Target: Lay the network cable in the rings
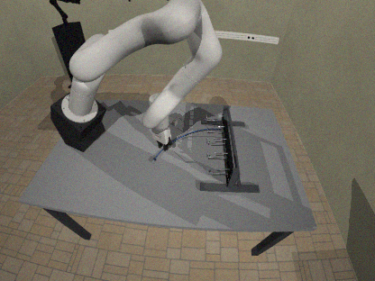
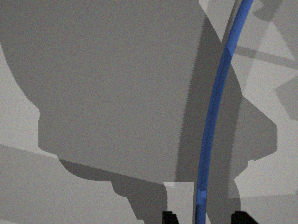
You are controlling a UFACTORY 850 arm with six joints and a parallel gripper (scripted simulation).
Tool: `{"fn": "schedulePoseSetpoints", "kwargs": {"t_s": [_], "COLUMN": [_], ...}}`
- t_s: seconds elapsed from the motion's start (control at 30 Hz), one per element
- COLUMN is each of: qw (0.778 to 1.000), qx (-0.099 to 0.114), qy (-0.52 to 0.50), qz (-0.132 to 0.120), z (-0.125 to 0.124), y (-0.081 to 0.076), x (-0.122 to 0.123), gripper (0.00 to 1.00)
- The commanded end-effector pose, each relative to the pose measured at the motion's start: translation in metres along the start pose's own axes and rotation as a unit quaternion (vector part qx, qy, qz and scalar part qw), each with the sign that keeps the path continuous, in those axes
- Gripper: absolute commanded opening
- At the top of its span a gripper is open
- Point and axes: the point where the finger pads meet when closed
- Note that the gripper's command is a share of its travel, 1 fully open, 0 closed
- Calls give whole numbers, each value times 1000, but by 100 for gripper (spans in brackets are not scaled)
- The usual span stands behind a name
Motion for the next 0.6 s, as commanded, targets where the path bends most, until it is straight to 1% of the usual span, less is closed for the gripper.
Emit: {"fn": "schedulePoseSetpoints", "kwargs": {"t_s": [0.0,0.57], "qw": [1000,1000], "qx": [0,0], "qy": [0,0], "qz": [0,0], "z": [0,0], "y": [0,4], "x": [0,0], "gripper": [35,35]}}
Point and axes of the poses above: the point where the finger pads meet when closed, its own y axis out along the fingers, its own z axis across the jaws, x = y × z, and after that the axes turned 5 degrees about y, right-handed
